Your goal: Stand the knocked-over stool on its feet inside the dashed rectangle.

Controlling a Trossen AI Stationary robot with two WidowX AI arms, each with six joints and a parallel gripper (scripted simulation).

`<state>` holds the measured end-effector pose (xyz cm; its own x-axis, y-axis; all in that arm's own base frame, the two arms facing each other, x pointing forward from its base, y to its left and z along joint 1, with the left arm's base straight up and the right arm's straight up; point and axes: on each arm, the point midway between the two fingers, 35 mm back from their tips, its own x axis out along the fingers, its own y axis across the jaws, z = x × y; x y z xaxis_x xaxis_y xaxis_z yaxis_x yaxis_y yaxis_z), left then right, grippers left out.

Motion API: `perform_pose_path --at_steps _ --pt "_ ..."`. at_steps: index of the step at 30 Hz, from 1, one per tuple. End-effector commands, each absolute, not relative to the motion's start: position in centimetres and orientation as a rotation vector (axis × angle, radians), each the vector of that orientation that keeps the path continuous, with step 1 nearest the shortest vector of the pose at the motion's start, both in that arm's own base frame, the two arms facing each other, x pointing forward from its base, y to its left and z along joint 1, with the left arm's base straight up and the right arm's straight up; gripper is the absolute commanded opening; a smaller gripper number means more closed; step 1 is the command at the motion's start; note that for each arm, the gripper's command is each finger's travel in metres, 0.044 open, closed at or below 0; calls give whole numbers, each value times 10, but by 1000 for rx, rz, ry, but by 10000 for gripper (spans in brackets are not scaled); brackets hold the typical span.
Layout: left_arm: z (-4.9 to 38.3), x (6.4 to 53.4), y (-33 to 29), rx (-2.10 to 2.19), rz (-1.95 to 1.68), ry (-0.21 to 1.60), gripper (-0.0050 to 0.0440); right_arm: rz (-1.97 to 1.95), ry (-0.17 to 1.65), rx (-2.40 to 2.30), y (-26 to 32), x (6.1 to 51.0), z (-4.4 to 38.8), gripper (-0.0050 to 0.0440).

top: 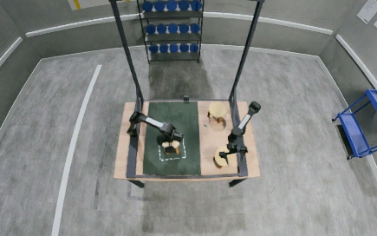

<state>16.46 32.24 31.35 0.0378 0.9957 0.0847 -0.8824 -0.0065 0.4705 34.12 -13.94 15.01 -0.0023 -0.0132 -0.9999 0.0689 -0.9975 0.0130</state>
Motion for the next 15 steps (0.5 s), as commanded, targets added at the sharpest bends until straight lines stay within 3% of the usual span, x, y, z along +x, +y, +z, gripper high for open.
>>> perform_pose_path --at_steps 1,15 --pt "326 164 320 455 1524 265 400 -2141 71 2200 -136 346 157 353" --pt "326 164 320 455 1524 265 400 -2133 60 2209 -154 349 154 349"
